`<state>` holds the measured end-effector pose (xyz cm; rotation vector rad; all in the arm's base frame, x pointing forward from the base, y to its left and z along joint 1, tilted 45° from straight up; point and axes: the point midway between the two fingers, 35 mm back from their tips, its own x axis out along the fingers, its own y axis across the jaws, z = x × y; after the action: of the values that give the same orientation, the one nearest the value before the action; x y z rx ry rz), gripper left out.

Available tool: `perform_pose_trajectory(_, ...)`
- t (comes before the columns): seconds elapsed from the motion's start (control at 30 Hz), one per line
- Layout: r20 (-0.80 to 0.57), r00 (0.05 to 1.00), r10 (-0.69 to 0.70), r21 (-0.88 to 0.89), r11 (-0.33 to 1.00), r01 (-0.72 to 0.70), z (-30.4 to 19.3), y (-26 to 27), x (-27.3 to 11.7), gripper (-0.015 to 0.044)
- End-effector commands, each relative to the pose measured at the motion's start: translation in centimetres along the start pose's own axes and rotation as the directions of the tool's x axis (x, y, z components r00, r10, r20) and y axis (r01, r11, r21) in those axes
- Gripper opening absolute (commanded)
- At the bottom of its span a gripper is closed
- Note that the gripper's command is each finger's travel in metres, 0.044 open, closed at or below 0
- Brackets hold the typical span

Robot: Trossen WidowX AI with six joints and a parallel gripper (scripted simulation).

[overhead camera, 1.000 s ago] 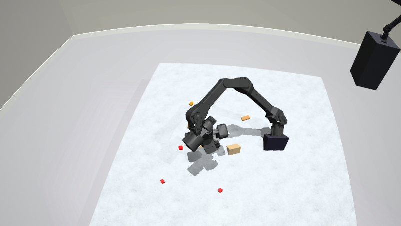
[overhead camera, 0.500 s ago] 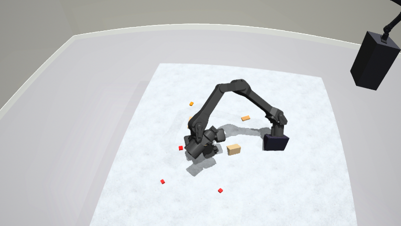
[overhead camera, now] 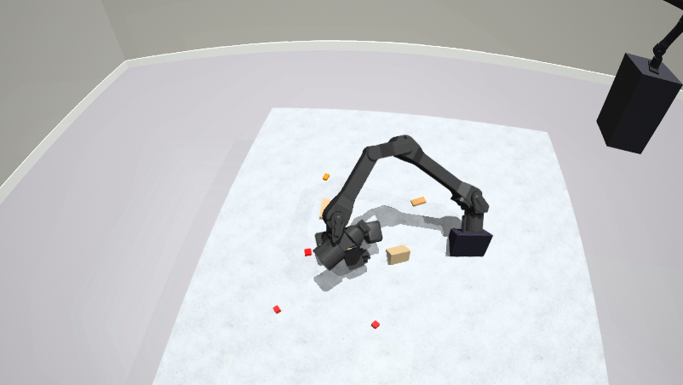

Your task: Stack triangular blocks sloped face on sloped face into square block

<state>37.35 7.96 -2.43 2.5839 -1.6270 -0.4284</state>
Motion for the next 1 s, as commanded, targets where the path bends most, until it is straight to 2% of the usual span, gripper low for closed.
perform_pose_trajectory(0.0,0.001,1.0,0.001,0.001,1.0,-0.001,0.0,0.0,0.0,0.0335)
perform_pose_trajectory(0.07,0.001,1.0,0.001,0.001,1.0,-0.001,0.0,0.0,0.0,0.0282)
perform_pose_trajectory(0.33,0.001,1.0,0.001,0.001,1.0,-0.001,0.0,0.0,0.0,0.0229)
perform_pose_trajectory(0.63,0.011,1.0,-0.016,0.017,1.0,0.015,-1.2,-0.2,-1.6,0.0)
perform_pose_trajectory(0.97,0.034,0.998,-0.053,0.053,0.997,0.051,-4.0,-0.2,-5.6,0.0)
